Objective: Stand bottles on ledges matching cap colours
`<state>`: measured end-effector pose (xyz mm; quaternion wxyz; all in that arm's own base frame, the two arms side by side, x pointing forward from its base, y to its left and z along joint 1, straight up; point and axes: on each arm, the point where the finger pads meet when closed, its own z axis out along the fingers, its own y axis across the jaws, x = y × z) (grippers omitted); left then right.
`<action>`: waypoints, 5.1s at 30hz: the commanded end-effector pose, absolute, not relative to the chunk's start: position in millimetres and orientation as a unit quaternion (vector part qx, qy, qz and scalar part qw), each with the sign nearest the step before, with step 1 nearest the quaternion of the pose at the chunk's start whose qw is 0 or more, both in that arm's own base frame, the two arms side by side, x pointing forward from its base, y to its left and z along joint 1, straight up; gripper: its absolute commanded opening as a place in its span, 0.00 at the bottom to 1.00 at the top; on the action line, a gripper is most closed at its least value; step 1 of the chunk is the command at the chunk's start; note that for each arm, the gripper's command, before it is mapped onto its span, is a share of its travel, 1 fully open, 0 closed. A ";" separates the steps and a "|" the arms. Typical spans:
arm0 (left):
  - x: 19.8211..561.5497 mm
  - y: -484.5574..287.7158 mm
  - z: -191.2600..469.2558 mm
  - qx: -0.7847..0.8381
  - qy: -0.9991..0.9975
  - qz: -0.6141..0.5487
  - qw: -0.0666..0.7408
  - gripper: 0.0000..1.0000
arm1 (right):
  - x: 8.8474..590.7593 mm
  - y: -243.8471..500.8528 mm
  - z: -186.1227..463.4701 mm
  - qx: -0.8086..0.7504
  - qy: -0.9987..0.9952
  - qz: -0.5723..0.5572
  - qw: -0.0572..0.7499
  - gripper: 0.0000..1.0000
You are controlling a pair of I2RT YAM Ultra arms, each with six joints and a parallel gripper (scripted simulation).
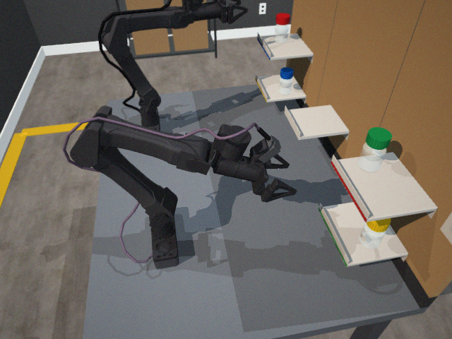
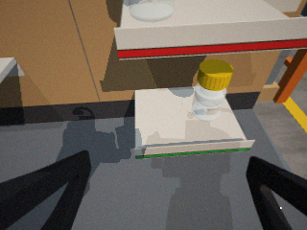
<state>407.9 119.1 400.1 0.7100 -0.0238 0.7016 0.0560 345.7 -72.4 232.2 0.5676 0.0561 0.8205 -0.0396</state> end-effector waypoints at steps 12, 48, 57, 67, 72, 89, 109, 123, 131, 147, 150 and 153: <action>513.1 133.2 358.3 -0.043 0.688 0.048 0.723 0.81 | 349.3 -71.4 366.8 0.054 0.803 -0.045 0.592 1.00; 558.7 134.9 346.7 -0.044 0.703 0.042 0.709 0.81 | 350.7 -72.4 410.7 0.049 0.786 -0.049 0.615 1.00; 570.6 136.3 346.9 -0.044 0.703 0.042 0.709 0.81 | 350.7 -72.4 410.7 0.049 0.786 -0.049 0.615 1.00; 583.3 137.5 347.1 -0.044 0.703 0.041 0.709 0.81 | 350.7 -72.4 410.7 0.049 0.786 -0.049 0.615 1.00; 583.4 137.3 347.1 -0.043 0.703 0.041 0.709 0.81 | 350.7 -72.4 410.7 0.049 0.786 -0.049 0.615 1.00; 563.0 120.1 400.8 -0.022 0.633 0.039 0.773 0.81 | 416.2 -75.1 399.2 0.041 0.727 -0.047 0.684 0.81; 528.5 136.4 330.4 -0.036 0.650 0.046 0.758 0.81 | 507.4 -73.3 313.9 0.028 0.729 -0.024 0.683 0.81; 545.5 139.7 337.3 -0.040 0.652 0.047 0.756 0.81 | 508.5 -74.6 313.4 0.029 0.731 -0.028 0.681 0.81; 555.2 138.2 338.9 -0.040 0.652 0.046 0.756 0.81 | 518.9 -74.9 313.1 0.031 0.742 -0.026 0.670 0.81; 575.8 140.4 342.1 -0.039 0.652 0.046 0.756 0.81 | 540.4 -76.3 316.9 0.031 0.737 -0.026 0.675 0.81; 580.2 141.0 342.8 -0.039 0.652 0.047 0.756 0.81 | 544.8 -76.6 316.4 0.031 0.737 -0.027 0.675 0.81; 582.4 140.8 343.2 -0.038 0.652 0.046 0.756 0.81 | 549.3 -76.9 316.0 0.031 0.737 -0.026 0.675 0.81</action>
